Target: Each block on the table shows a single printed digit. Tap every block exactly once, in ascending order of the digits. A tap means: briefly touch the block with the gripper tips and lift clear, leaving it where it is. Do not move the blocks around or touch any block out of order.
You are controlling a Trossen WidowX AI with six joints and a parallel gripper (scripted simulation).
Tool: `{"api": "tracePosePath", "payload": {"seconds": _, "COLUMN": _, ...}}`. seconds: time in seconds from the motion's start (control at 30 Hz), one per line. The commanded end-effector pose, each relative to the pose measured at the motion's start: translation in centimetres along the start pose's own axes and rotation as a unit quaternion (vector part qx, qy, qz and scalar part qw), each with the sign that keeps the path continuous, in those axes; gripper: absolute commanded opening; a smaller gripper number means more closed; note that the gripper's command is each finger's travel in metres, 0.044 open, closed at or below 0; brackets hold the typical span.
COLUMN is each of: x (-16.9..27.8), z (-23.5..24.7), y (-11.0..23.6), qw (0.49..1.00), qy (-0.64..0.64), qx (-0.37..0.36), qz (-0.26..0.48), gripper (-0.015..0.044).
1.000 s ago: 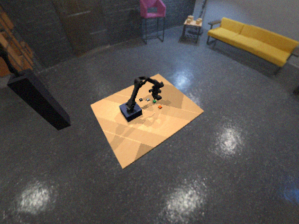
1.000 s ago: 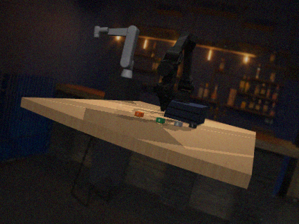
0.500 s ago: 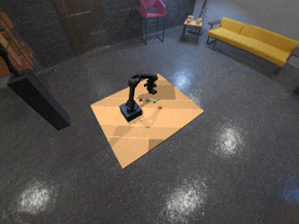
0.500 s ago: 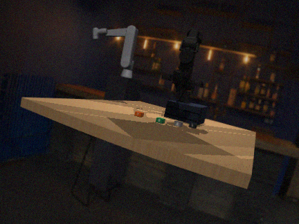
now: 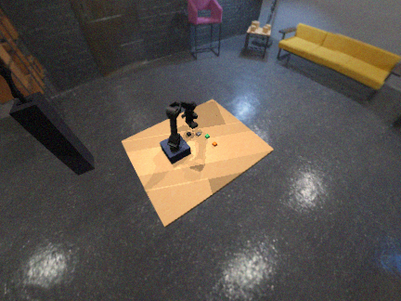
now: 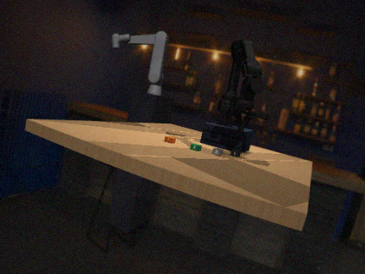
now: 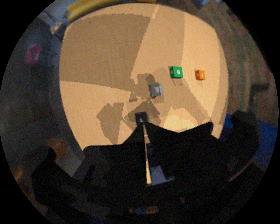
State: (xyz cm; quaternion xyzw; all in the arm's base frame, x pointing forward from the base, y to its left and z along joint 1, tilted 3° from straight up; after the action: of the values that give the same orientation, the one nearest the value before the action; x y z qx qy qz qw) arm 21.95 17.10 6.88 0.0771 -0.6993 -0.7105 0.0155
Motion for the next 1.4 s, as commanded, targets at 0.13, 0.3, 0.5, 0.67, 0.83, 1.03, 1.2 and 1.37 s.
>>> {"api": "tracePosePath", "payload": {"seconds": 0.13, "x": 1.2, "z": -0.6, "y": -4.6, "qw": 1.0, "qy": -0.001, "qx": 0.013, "qz": 0.017, "gripper": 0.002}}
{"api": "tracePosePath", "payload": {"seconds": 0.3, "x": 1.2, "z": -0.6, "y": -5.1, "qw": 1.0, "qy": -0.001, "qx": 0.013, "qz": 0.017, "gripper": 0.002}}
{"api": "tracePosePath", "payload": {"seconds": 0.5, "x": 1.2, "z": -0.6, "y": -6.1, "qw": 1.0, "qy": -0.001, "qx": 0.013, "qz": 0.017, "gripper": 0.002}}
{"api": "tracePosePath", "payload": {"seconds": 0.67, "x": 1.3, "z": -0.7, "y": -6.9, "qw": 1.0, "qy": -0.001, "qx": 0.013, "qz": 0.017, "gripper": 0.002}}
{"api": "tracePosePath", "payload": {"seconds": 0.83, "x": 1.3, "z": -0.7, "y": -7.6, "qw": 1.0, "qy": -0.001, "qx": 0.013, "qz": 0.017, "gripper": 0.002}}
{"api": "tracePosePath", "payload": {"seconds": 1.03, "x": 1.3, "z": -0.7, "y": -7.6, "qw": 1.0, "qy": -0.001, "qx": 0.013, "qz": 0.017, "gripper": 0.002}}
{"api": "tracePosePath", "payload": {"seconds": 1.2, "x": 1.2, "z": -0.6, "y": -4.6, "qw": 1.0, "qy": -0.001, "qx": 0.013, "qz": 0.017, "gripper": 0.002}}
{"api": "tracePosePath", "payload": {"seconds": 1.37, "x": 1.0, "z": -0.5, "y": -3.3, "qw": 1.0, "qy": -0.001, "qx": 0.013, "qz": 0.017, "gripper": 0.002}}
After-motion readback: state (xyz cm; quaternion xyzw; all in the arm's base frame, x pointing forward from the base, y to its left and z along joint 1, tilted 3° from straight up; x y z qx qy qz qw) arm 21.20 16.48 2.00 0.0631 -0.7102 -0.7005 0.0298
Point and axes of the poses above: the point midway between the two fingers, 35 mm back from their tips, its own y axis back along the fingers, its own z axis across the jaws, x = y × z, the point moved 3 cm from there along y, back along the fingers
